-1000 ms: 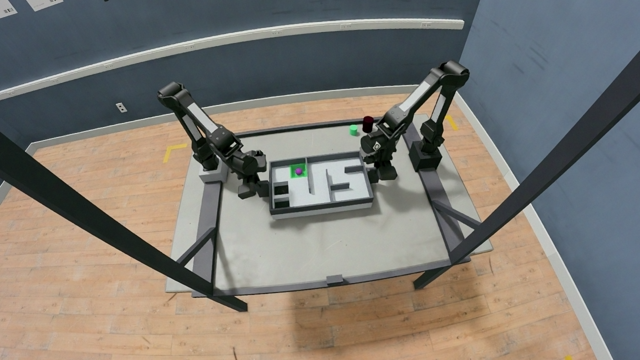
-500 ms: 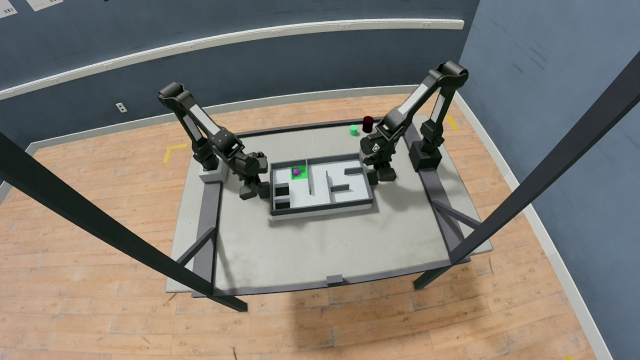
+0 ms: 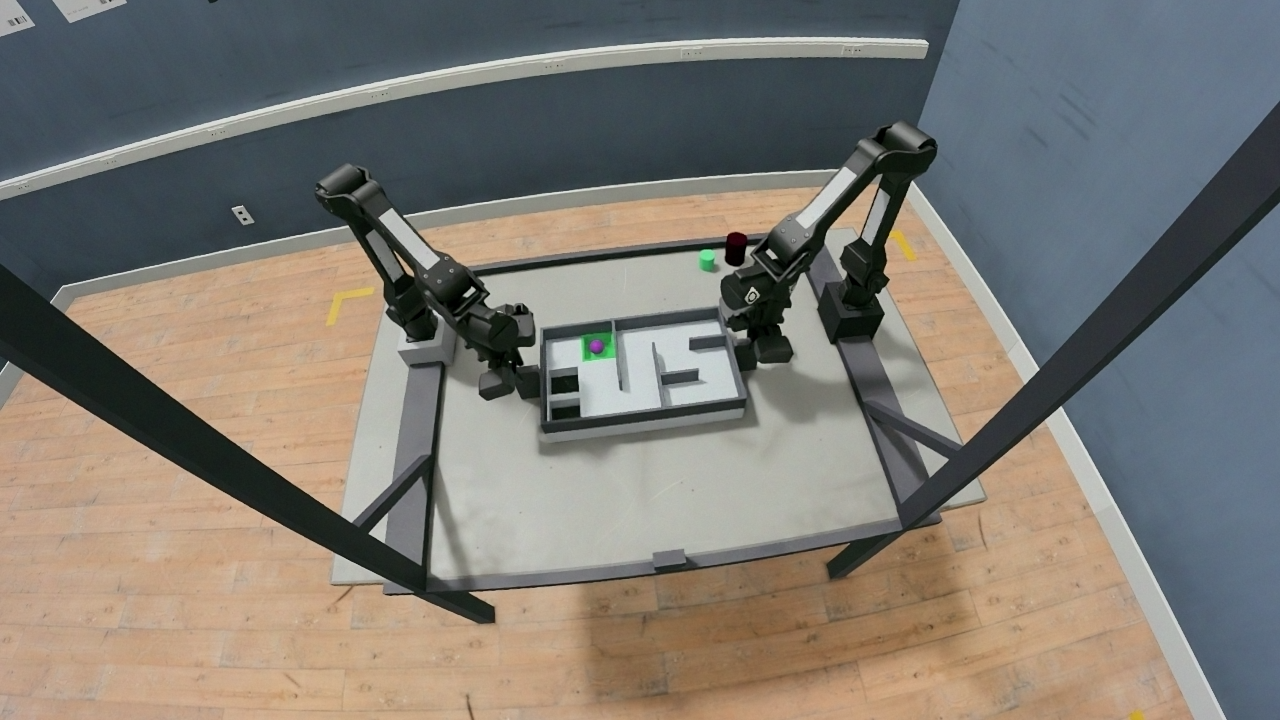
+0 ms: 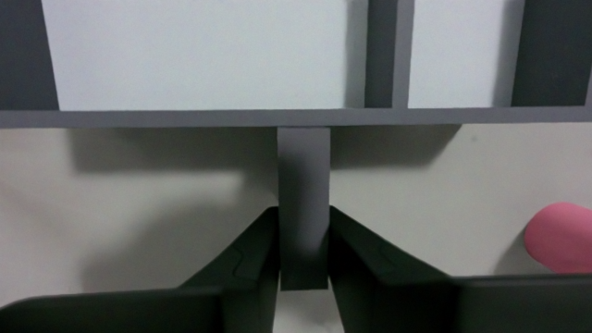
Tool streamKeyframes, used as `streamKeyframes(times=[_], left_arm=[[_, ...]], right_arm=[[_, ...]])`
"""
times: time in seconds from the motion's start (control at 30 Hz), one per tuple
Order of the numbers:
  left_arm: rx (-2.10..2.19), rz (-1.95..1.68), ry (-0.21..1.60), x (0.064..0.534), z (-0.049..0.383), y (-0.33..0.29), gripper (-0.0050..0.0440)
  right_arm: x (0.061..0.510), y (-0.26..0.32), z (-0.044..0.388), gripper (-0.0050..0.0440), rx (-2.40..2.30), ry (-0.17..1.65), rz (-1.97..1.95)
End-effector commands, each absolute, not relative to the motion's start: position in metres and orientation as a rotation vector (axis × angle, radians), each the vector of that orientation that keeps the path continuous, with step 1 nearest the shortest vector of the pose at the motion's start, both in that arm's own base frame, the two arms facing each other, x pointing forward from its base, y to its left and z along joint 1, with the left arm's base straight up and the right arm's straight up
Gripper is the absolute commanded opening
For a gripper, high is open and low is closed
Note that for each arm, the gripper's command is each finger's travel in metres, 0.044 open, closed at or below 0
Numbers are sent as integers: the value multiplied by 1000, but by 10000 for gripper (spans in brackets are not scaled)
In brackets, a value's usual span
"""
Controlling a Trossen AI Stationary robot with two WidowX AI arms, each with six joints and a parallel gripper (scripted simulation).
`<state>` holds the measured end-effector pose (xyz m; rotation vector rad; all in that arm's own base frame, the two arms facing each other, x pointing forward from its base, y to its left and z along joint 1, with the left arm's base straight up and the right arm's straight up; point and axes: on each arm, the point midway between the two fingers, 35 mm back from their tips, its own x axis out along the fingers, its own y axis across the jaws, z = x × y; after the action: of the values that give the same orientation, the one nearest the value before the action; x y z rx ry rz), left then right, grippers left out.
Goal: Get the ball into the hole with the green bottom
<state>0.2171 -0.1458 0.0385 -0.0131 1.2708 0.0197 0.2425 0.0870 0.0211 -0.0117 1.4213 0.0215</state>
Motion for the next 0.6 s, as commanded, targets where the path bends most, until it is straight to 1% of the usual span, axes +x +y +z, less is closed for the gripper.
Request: streamKeyframes(times=[0.0,0.13,0.17,0.57], left_arm=[[-39,1,1228,225,52,-153,180],[-39,1,1228,225,52,-153,180],[-39,1,1228,225,52,-153,180],[-39,1,1228,225,52,-153,180]], right_arm=[[253,91,33,-50,-7,1370,34],[253,91,33,-50,-7,1370,34],[253,91,33,180,-7,1370,34],[248,90,30,180,-7,1385,34]])
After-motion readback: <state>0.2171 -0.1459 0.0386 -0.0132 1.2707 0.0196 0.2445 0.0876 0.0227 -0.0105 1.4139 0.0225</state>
